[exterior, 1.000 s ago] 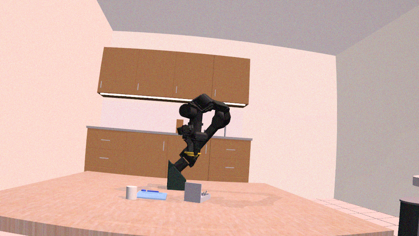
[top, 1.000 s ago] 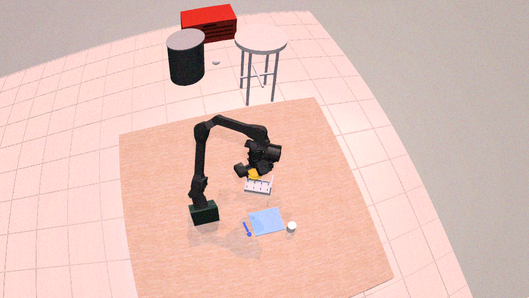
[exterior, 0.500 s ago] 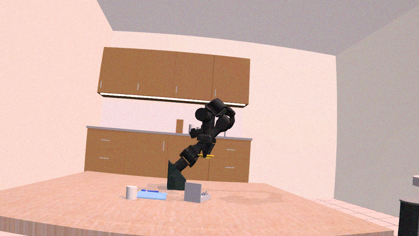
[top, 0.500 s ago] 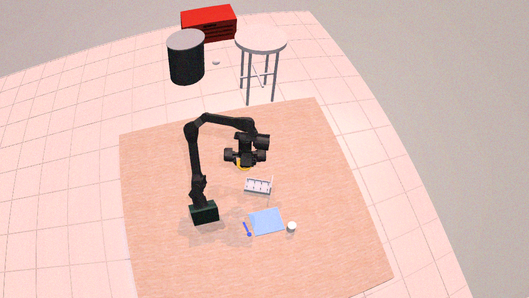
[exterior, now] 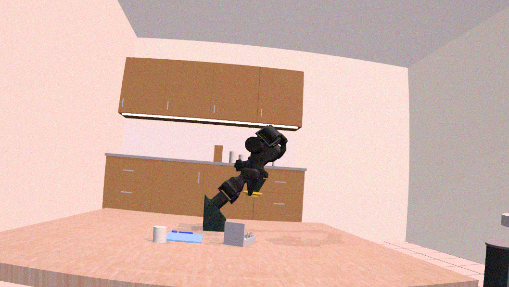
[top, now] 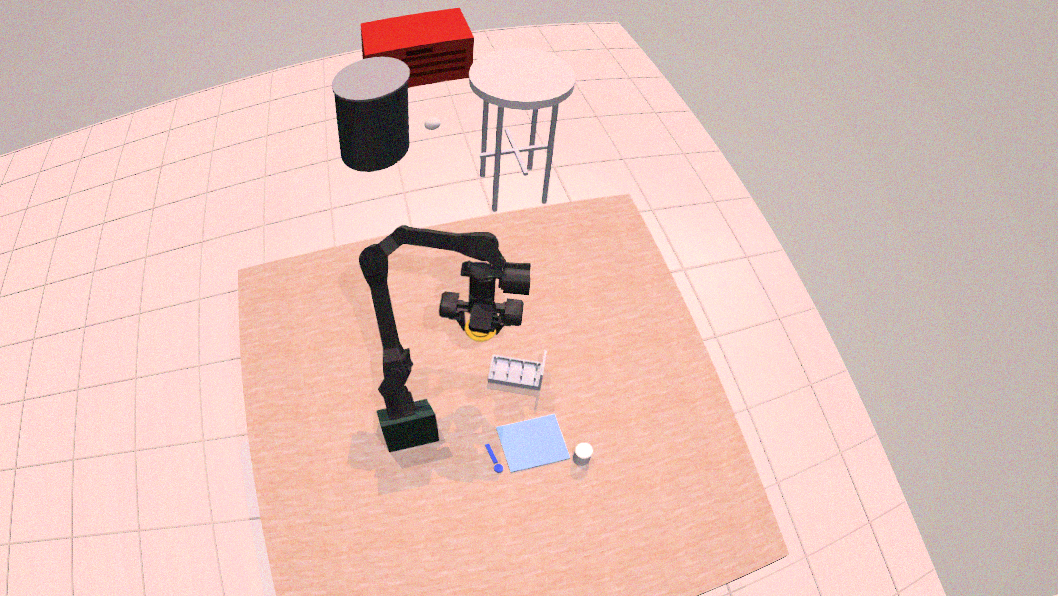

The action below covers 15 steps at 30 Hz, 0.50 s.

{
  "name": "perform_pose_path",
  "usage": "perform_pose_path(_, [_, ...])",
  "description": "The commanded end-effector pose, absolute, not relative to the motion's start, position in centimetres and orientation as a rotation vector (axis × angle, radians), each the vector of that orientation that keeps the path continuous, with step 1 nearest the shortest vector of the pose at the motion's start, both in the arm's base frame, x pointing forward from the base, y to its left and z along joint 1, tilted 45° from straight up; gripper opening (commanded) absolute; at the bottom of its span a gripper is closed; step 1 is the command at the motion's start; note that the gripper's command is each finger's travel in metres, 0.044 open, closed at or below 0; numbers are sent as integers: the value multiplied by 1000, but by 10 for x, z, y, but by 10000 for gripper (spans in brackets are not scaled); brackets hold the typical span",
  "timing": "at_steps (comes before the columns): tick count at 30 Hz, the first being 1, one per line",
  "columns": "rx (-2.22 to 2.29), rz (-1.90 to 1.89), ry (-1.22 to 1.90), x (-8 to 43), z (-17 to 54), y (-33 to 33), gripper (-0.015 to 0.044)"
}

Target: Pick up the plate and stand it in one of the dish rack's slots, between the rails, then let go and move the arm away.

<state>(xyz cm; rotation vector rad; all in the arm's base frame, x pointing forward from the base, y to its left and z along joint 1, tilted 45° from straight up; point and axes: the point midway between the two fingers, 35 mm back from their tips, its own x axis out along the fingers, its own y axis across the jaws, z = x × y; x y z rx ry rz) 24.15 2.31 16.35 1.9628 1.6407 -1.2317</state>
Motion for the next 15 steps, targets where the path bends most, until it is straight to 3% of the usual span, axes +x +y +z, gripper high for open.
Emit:
perform_pose_path(1, [1855,-1243,1622,237,151,28,0])
perform_pose_path(15, [1456,-1221,1466,230,105,36,0])
